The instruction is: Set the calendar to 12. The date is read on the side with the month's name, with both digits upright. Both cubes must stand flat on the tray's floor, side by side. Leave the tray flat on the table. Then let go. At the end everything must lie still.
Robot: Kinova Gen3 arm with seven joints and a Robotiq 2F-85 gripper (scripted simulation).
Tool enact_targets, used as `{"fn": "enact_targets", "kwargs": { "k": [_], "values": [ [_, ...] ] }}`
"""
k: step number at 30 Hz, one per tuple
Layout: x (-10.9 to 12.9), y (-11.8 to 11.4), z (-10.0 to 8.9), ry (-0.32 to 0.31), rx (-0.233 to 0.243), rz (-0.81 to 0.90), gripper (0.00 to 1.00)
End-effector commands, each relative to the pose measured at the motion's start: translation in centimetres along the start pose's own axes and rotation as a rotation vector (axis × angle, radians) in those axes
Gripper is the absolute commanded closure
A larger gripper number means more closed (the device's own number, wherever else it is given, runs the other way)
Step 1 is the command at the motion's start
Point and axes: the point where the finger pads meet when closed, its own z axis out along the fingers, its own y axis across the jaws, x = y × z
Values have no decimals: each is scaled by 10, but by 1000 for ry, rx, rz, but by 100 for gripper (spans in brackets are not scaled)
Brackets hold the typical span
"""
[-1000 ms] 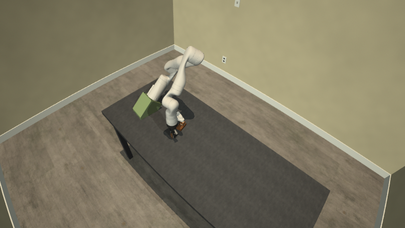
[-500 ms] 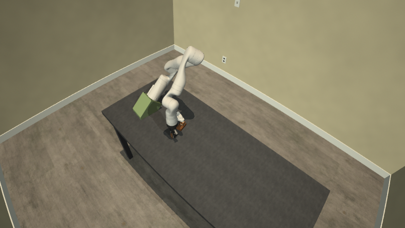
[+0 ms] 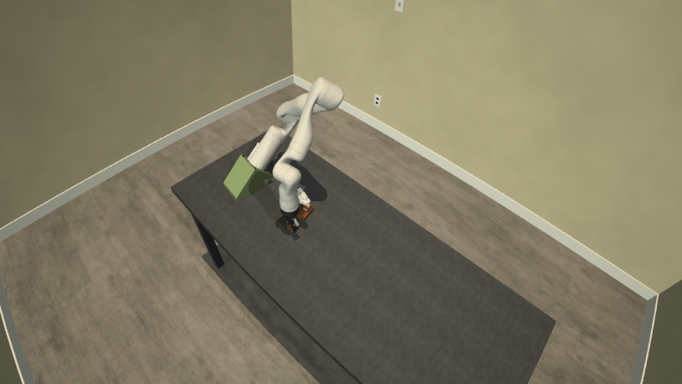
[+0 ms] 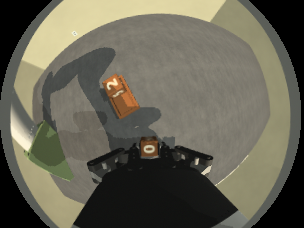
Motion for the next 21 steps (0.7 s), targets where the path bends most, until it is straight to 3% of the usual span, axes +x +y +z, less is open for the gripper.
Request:
{"fn": "enact_targets", "kwargs": {
  "k": [1,8,21],
  "values": [
    [0,0,-1,-1,-2,0,74],
    [0,0,-1,-1,-2,0,74],
    [0,0,-1,-1,-2,0,58]
  ]
}}
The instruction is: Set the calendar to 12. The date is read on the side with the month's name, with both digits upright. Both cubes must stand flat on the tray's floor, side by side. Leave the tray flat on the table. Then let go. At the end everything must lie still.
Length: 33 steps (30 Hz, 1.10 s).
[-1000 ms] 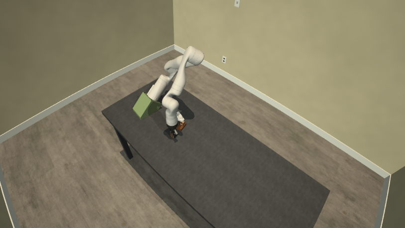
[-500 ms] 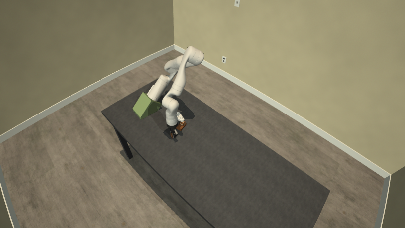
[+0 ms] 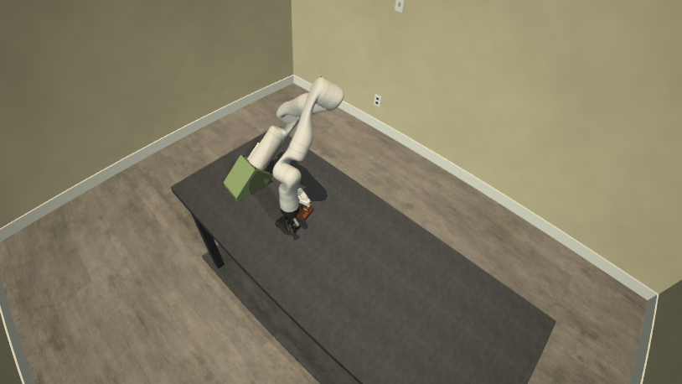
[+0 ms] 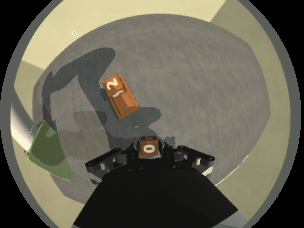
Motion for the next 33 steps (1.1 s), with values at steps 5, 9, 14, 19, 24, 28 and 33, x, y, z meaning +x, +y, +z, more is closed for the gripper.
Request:
{"fn": "enact_targets", "kwargs": {
  "k": [5,9,14,19,24,28,33],
  "values": [
    [0,0,-1,-1,-2,0,54],
    [0,0,-1,-1,-2,0,54],
    [0,0,-1,-1,-2,0,54],
    [0,0,-9,-1,-2,0,54],
    [0,0,-30,-1,-2,0,54],
    [0,0,-41,-1,-2,0,54],
    [0,0,-68,-1,-2,0,54]
  ]
}}
